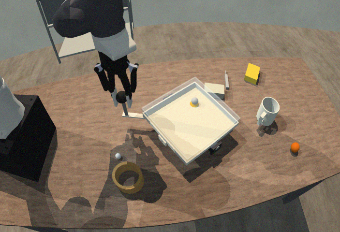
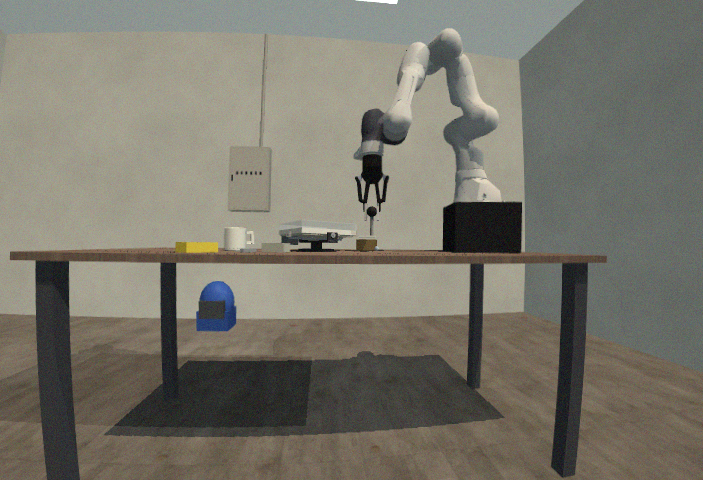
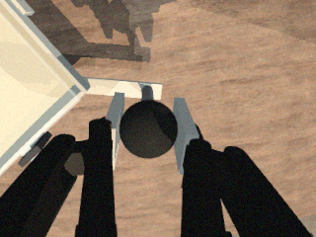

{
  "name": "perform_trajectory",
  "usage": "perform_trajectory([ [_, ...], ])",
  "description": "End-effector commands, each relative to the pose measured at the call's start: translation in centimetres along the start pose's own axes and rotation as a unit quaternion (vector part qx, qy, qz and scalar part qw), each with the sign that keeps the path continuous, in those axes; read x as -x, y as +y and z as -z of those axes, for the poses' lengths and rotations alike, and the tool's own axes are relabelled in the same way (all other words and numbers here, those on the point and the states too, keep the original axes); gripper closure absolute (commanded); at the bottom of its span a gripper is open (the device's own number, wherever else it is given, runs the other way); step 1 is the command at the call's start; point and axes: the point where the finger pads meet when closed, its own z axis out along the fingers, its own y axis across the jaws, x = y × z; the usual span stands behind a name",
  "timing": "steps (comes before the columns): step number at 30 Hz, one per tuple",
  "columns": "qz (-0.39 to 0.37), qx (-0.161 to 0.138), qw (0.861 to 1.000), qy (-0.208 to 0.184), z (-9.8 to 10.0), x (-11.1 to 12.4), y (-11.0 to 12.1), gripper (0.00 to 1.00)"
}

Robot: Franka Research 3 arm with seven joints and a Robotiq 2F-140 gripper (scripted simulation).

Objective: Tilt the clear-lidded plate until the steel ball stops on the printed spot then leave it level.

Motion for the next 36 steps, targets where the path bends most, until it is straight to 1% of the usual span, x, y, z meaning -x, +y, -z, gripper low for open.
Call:
perform_trajectory([
  [1, -0.001, 0.0, 1.0, 0.001, -0.18, -0.37, -0.03, 1.0],
  [3, -0.001, 0.0, 1.0, 0.001, -0.18, -0.38, -0.03, 1.0],
  [4, -0.001, 0.0, 1.0, 0.001, 0.05, 0.07, -0.12, 1.0],
  [14, -0.001, 0.0, 1.0, 0.001, 0.17, 0.46, -0.17, 1.0],
  [36, -0.001, 0.0, 1.0, 0.001, 0.22, 0.36, -0.19, 1.0],
])
